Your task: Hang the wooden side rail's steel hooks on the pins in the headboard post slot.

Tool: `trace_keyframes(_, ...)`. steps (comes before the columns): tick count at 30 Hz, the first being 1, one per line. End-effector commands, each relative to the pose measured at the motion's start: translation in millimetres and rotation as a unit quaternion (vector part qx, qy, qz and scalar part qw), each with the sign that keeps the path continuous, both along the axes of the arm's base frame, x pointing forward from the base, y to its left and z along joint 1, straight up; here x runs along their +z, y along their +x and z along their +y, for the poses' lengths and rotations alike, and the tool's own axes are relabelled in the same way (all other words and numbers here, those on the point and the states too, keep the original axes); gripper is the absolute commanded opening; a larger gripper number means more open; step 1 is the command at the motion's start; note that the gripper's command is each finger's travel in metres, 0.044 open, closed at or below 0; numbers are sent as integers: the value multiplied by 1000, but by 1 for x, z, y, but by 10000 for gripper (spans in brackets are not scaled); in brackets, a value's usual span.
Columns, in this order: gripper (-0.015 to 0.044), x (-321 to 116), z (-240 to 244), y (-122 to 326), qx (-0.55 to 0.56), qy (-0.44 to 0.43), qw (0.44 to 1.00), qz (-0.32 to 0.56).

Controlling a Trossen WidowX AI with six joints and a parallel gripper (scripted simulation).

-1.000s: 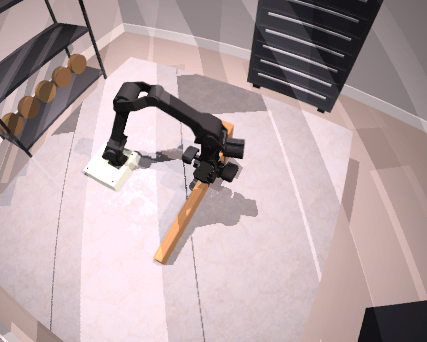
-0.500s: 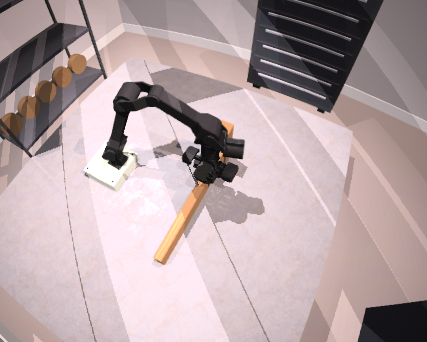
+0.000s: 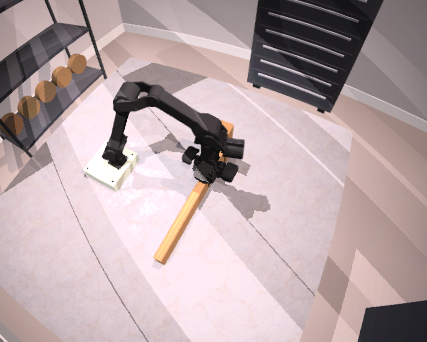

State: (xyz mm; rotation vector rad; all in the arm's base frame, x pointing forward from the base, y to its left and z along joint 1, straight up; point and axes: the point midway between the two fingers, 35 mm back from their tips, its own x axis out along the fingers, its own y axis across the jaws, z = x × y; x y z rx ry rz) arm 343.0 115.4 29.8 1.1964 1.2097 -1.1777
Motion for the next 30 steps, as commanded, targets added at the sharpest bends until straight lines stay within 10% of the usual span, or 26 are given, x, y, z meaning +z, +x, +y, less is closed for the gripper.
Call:
trace_keyframes(1,157,0,0,0,0,0,1000,0)
trace_keyframes(12,440,29,0,0,1,3,1000,-2)
trace_keyframes(30,440,40,-28,2,-5,1,1000,-3)
